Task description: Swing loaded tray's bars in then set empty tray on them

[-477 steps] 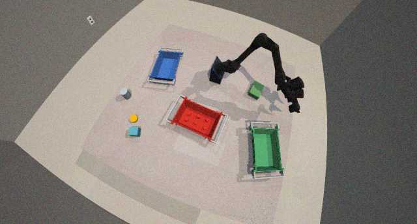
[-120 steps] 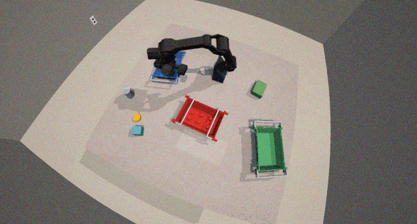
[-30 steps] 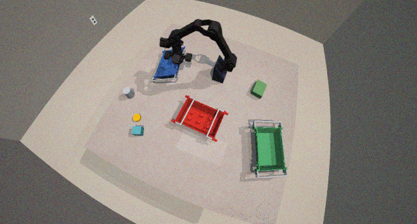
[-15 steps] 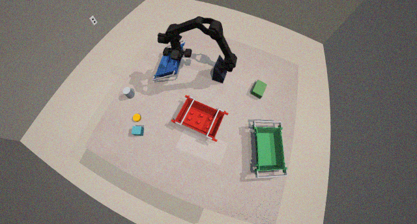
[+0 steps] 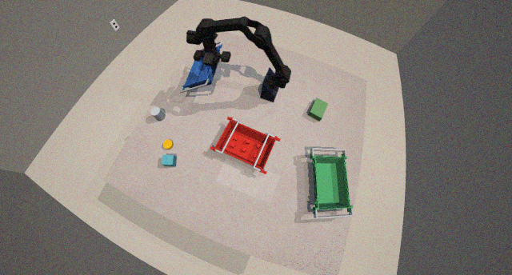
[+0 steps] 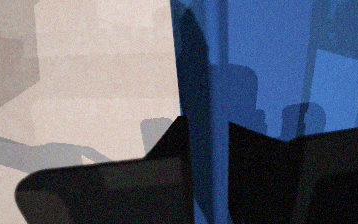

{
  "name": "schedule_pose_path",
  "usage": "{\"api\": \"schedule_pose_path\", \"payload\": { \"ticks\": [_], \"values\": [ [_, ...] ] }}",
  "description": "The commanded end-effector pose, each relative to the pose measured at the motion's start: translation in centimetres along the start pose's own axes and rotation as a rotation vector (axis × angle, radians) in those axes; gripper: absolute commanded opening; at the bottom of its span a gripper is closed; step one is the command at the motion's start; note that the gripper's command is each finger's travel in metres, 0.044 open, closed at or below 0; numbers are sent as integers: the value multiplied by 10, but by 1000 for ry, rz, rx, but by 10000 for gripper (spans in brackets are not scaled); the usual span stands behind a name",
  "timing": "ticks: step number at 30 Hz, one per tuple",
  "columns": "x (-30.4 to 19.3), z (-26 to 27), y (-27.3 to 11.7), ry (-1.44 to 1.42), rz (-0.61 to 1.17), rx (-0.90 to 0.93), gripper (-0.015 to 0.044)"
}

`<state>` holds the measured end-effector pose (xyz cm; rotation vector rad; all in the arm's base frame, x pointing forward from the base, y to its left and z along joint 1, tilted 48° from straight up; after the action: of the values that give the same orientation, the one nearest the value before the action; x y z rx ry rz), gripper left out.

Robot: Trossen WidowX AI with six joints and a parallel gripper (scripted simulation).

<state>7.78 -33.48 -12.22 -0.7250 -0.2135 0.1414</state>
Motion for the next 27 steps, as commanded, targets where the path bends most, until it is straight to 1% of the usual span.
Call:
{"api": "schedule_pose_path", "payload": {
  "ticks": [1, 6, 27],
  "values": [
    [0, -3, -23, -7, 5, -36, 0],
    [0, -5, -35, -7, 5, -36, 0],
    [0, -5, -35, -7, 5, -36, 0]
  ]
}}
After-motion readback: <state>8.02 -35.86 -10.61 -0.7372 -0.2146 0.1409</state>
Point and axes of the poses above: the point midway between the two fingers, 35 mm back from their tips, its own y axis out along the fingers, its own z axis across the jaws, x = y × z, the point moved 8 cm from there along -y, back along the fingers, and after that the axes turned 2 degrees about y, right-handed, at the moved point
